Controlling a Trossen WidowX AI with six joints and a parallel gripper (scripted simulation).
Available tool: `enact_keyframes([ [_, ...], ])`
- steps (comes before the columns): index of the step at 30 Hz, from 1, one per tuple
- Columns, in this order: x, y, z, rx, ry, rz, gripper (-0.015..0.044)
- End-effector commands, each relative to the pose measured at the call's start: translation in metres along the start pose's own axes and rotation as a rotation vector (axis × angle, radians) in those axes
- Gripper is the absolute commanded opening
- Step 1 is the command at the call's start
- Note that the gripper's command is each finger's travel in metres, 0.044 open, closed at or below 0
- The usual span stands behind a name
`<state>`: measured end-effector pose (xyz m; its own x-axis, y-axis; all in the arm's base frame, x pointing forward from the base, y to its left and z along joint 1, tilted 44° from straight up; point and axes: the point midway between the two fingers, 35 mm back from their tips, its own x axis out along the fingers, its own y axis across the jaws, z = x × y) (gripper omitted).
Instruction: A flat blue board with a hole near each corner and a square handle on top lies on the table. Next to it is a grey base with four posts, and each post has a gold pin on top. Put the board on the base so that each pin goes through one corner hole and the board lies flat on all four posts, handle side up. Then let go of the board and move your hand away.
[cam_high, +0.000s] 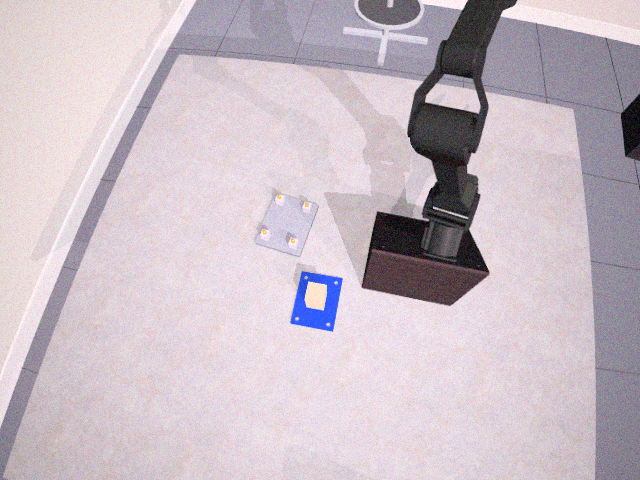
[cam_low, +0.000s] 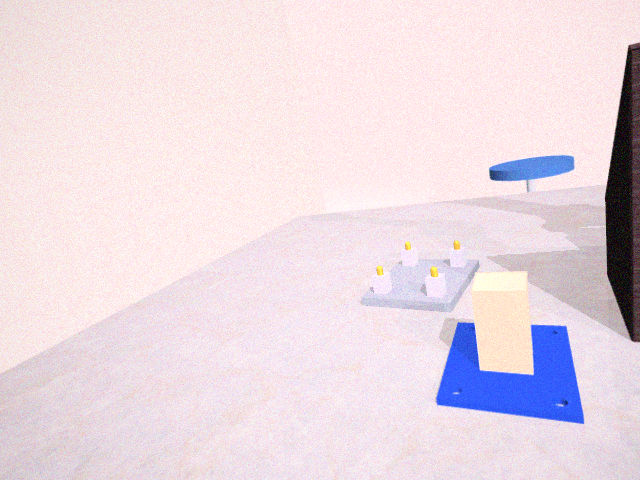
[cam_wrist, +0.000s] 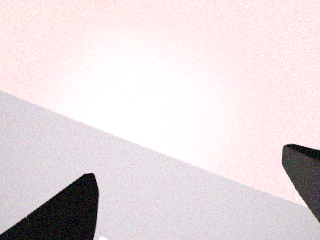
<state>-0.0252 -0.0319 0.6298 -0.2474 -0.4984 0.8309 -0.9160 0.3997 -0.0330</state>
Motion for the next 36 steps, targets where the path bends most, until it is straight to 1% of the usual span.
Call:
enact_keyframes([
  [1, 0.001, -0.001, 0.002, -0.003, -0.003, -0.005, 0.0426],
  [2, 0.002, -0.003, 0.006, -0.012, -0.013, -0.02, 0.044],
  [4, 0.009, -0.011, 0.027, -0.04, -0.059, -0.071, 0.044],
  [10, 0.027, -0.054, 0.115, -0.106, -0.274, -0.231, 0.044],
  [15, 0.023, -0.103, 0.159, -0.12, -0.367, -0.402, 0.044],
  [19, 0.014, -0.135, 0.184, -0.15, -0.418, -0.509, 0.044],
  [20, 0.01, -0.146, 0.192, -0.166, -0.435, -0.543, 0.044],
  [22, -0.005, -0.164, 0.194, -0.17, -0.435, -0.641, 0.044],
  [25, -0.025, -0.198, 0.214, -0.222, -0.469, -0.769, 0.044],
  [30, -0.068, -0.257, 0.242, -0.33, -0.501, -0.995, 0.044],
  [36, -0.128, -0.305, 0.245, -0.404, -0.466, -1.235, 0.044],
])
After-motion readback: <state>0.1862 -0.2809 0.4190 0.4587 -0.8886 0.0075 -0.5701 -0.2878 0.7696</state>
